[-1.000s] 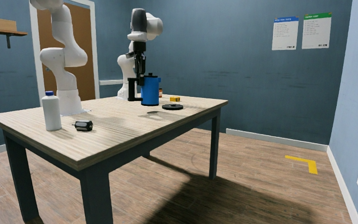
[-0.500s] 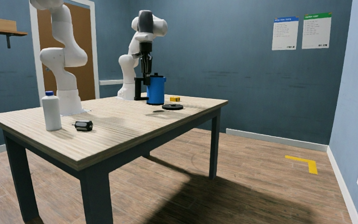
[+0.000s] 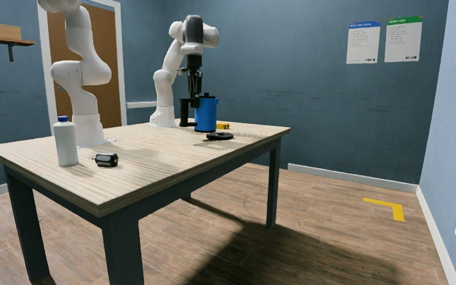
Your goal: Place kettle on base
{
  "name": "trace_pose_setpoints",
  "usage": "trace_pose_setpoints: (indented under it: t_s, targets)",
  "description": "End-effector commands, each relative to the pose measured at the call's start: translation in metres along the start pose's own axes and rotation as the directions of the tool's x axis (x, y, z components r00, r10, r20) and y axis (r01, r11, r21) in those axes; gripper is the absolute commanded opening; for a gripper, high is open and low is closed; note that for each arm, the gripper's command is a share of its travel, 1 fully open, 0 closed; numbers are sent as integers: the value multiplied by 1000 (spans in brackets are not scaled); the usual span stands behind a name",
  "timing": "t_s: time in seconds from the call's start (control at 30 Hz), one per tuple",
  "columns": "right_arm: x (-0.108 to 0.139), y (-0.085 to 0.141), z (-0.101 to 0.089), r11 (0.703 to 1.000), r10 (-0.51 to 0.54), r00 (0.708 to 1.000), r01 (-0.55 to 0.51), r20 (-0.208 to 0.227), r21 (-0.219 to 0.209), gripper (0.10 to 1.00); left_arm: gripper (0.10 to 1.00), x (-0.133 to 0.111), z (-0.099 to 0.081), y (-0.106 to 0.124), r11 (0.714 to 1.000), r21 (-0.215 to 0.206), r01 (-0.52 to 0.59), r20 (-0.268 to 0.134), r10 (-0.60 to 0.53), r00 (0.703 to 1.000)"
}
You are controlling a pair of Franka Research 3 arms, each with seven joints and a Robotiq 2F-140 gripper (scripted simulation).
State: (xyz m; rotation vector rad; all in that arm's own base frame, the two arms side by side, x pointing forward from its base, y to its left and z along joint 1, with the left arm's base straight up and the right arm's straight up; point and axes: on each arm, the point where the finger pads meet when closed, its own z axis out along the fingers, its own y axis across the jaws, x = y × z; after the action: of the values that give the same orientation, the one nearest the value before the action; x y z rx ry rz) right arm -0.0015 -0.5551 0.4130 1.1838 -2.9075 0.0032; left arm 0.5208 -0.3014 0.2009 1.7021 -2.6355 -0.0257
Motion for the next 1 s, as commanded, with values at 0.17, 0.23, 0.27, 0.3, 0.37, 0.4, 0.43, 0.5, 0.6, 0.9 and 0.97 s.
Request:
trace_pose_setpoints:
  t_s: [0.17,0.23,0.27,0.3,0.37,0.4,0.43,0.5,0.6,0.9,0.97]
  targets:
    - [0,0,0,1000,0,1000,0,0,0,1000,99,-30,-4,2,999,16,-37,-5,37,999]
    - [0,0,0,1000,0,1000,0,0,0,1000,99,-30,-4,2,999,16,-37,-5,37,999]
    - [0,0,0,1000,0,1000,0,0,0,1000,99,-34,-3,3,999,16,-37,-5,37,999]
    - [0,0,0,1000,0,1000,0,0,0,1000,99,-37,-3,4,999,16,-37,-5,37,999]
    - [0,0,0,1000,0,1000,0,0,0,1000,99,-44,-3,5,999,16,-37,-5,37,999]
    - [0,0,0,1000,0,1000,0,0,0,1000,99,-48,-3,6,999,16,-37,-5,37,999]
    - [0,0,0,1000,0,1000,0,0,0,1000,99,-51,-3,6,999,16,-37,-5,37,999]
    - [0,0,0,1000,0,1000,0,0,0,1000,99,-58,-3,7,999,16,-37,-5,37,999]
    - [0,0,0,1000,0,1000,0,0,0,1000,99,-66,-3,9,999,16,-37,-5,37,999]
    - [0,0,0,1000,0,1000,0,0,0,1000,99,-80,-3,12,999,16,-37,-5,37,999]
    - [0,0,0,1000,0,1000,0,0,0,1000,99,-82,-3,12,999,16,-37,-5,37,999]
